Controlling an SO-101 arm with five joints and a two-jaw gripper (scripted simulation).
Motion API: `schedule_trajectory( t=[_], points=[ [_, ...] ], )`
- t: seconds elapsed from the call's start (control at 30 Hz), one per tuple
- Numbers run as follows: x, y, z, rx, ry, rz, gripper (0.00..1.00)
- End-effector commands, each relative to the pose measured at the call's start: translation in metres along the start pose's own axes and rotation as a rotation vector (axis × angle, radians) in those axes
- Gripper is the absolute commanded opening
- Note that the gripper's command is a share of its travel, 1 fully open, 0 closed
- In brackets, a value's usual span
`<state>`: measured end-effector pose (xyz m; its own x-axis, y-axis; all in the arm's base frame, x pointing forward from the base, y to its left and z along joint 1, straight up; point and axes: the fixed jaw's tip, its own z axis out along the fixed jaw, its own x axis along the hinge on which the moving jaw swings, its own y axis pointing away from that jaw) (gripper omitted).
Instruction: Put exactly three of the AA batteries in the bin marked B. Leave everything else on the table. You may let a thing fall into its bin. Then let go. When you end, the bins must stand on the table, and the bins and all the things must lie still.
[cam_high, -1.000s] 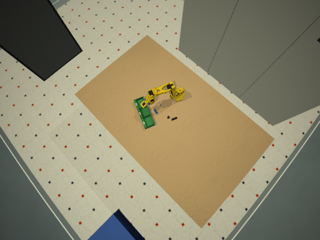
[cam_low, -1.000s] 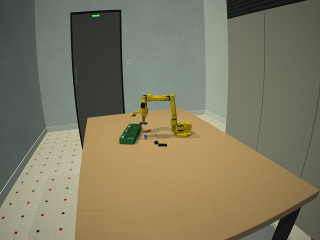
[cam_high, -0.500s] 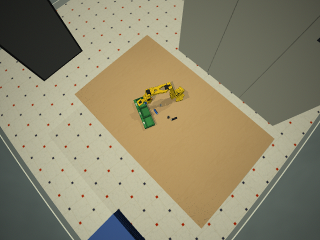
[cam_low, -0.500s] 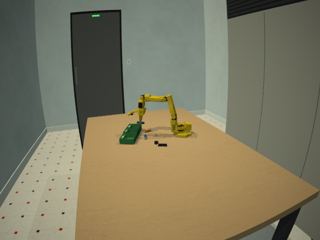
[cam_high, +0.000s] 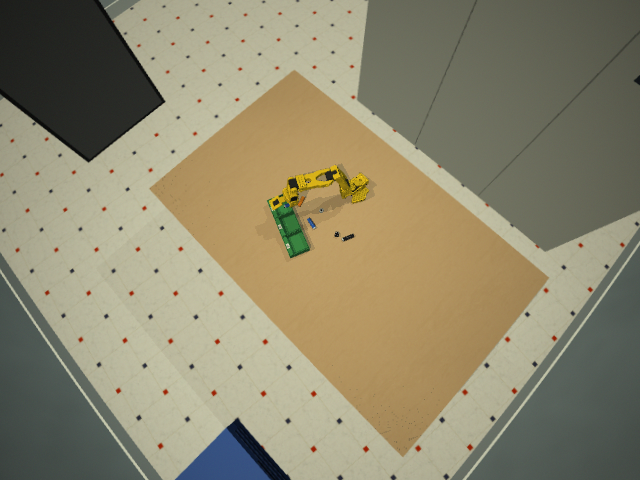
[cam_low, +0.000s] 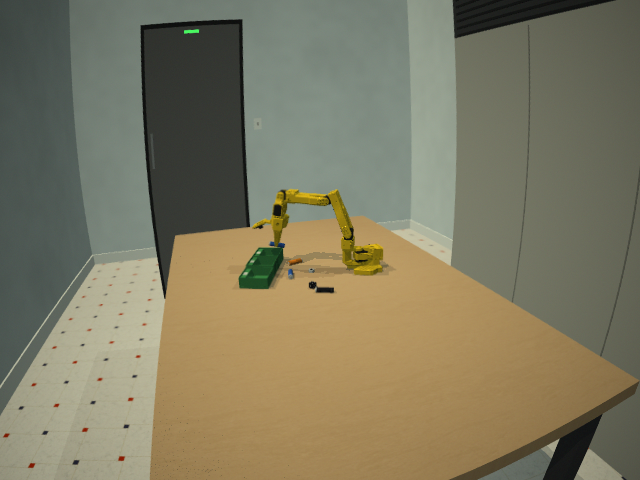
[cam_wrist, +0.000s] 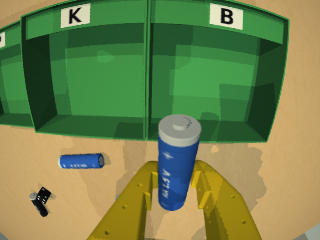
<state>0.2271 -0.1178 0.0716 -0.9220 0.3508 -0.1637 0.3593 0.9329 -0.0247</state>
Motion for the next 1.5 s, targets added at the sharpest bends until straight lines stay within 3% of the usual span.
schedule_trajectory(
  t=[0.0, 0.4, 1.2, 1.23, 1.47],
  points=[
    [-0.018, -0.010, -0.011, 0.013, -0.071, 0.071, 0.00],
    [-0.033, -0.025, -0.006, 0.022, -0.106, 0.193, 0.00],
    [-0.034, -0.026, -0.006, 0.023, -0.109, 0.202, 0.00],
    [-0.041, -0.032, -0.018, 0.033, -0.175, 0.235, 0.00],
    [-0.041, -0.032, -0.018, 0.033, -0.175, 0.235, 0.00]
  ],
)
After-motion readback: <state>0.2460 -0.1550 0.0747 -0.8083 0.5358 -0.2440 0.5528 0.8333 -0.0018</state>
